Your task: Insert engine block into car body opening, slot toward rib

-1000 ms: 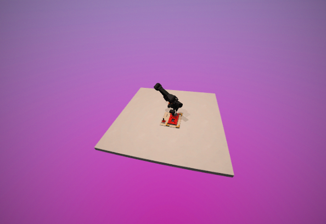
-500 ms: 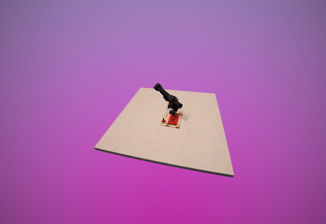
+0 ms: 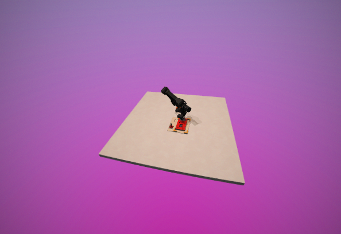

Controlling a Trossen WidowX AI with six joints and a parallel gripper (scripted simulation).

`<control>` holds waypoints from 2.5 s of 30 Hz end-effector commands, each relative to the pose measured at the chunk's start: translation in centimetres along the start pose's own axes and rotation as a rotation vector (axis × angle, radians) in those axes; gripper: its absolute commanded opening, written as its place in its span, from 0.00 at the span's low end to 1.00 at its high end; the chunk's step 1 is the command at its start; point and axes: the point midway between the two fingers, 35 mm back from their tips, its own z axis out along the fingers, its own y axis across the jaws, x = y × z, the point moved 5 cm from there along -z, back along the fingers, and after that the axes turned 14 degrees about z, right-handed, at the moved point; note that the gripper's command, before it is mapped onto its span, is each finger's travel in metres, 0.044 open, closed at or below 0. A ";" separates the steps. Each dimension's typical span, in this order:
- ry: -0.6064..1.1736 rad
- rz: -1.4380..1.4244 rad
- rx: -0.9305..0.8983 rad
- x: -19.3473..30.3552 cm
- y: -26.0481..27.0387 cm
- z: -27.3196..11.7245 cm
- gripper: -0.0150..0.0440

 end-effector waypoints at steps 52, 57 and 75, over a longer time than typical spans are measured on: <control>0.010 0.005 0.002 -0.2 -0.1 -6.8 0.25; 0.047 0.005 0.011 -0.6 -0.1 -7.1 0.25; 0.541 0.006 0.159 -4.6 1.0 -5.5 0.25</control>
